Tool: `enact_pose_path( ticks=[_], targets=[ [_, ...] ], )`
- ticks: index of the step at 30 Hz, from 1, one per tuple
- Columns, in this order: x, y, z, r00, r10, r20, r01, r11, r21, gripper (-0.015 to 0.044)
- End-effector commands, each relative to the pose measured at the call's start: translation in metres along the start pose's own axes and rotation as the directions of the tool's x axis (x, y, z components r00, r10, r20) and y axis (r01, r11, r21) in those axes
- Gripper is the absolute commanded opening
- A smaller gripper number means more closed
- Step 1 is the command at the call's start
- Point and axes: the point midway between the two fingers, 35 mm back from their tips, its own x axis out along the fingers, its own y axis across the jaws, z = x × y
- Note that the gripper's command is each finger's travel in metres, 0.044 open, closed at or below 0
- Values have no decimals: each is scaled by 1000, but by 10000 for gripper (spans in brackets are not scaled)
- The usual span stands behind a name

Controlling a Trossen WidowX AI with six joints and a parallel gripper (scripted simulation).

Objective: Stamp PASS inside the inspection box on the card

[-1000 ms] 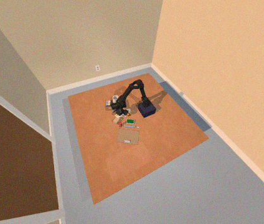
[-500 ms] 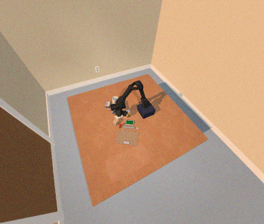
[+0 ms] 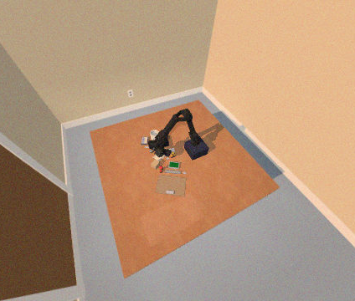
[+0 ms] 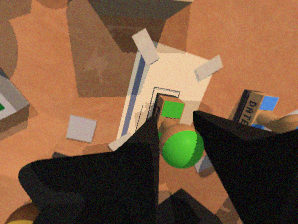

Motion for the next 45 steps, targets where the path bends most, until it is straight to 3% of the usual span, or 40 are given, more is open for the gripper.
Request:
enact_pose_path(
  ticks=[1,45],
  targets=[
    [2,0,1,1000,0,4,0,1000,-2,0],
    [-9,-2,1,1000,0,4,0,1000,-2,0]
  ],
)
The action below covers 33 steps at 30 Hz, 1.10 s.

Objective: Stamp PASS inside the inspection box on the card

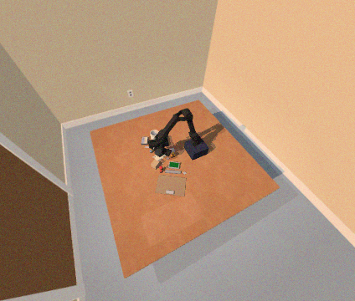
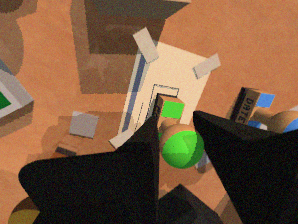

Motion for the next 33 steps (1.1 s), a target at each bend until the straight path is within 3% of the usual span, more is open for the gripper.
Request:
enact_pose_path(
  ticks=[1,33],
  targets=[
    [-2,-1,1,1000,0,4,0,1000,-1,0],
    [-51,-10,2,1000,-1,5,1,1000,-1,0]
  ],
)
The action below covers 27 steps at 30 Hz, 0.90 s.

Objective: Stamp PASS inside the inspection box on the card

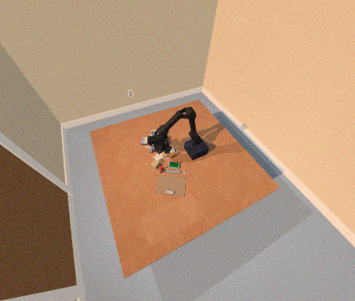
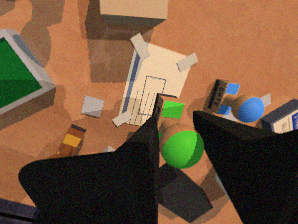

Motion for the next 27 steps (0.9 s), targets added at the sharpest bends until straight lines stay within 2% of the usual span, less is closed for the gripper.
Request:
enact_pose_path(
  ticks=[1,11,27],
  targets=[
    [-8,-3,1,1000,-4,7,4,1000,4,0],
    [-19,-4,-4,1000,-4,7,4,1000,4,0],
    [-22,14,-98,1000,-2,-2,2,1000,5,0]
  ],
)
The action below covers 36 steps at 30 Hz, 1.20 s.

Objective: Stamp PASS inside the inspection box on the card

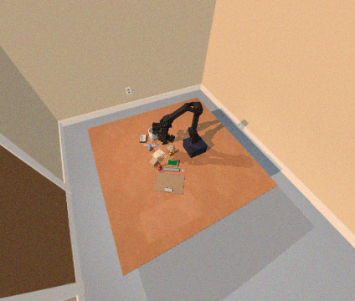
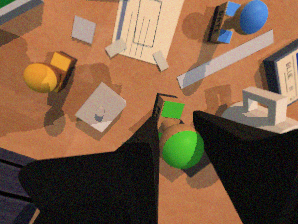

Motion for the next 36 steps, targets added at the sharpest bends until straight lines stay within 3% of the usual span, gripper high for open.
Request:
enact_pose_path(
  ticks=[1,36],
  targets=[
    [1,9,-19,1000,3,0,-3,1000,-3,0],
    [49,20,-30,1000,3,-2,-3,1000,-3,0]
  ],
)
